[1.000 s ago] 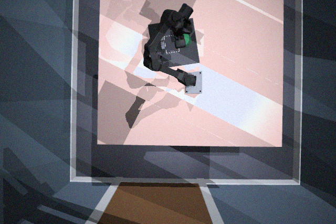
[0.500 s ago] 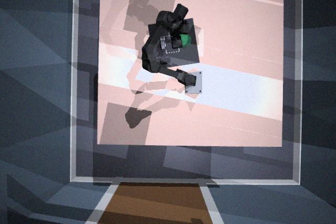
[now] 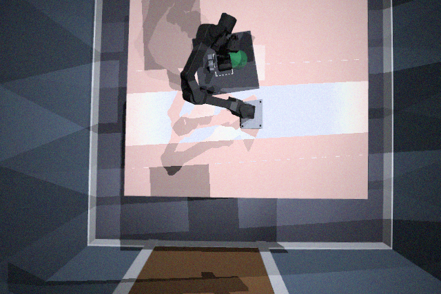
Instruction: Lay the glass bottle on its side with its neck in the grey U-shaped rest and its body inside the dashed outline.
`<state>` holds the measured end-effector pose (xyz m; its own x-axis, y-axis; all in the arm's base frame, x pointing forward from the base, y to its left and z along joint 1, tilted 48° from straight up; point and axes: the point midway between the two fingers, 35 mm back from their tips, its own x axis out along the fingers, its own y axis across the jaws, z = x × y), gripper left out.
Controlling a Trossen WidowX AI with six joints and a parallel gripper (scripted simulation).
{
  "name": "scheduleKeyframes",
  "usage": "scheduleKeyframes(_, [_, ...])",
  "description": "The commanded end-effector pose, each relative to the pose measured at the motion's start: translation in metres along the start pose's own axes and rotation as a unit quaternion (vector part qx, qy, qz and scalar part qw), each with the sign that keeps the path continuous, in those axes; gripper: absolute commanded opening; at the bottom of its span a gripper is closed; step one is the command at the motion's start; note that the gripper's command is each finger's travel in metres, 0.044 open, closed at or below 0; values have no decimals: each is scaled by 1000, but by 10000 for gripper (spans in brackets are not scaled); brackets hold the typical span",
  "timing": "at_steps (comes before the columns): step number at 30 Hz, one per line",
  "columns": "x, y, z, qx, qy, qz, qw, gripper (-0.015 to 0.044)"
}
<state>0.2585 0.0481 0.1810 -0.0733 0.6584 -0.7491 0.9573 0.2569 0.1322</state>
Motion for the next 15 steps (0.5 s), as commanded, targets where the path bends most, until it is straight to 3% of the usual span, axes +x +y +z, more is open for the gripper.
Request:
scheduleKeyframes(1, [2,1,-9,-1,3,0,1000,106])
scheduleKeyframes(15, [8,1,-28,1,-7,0,1000,106])
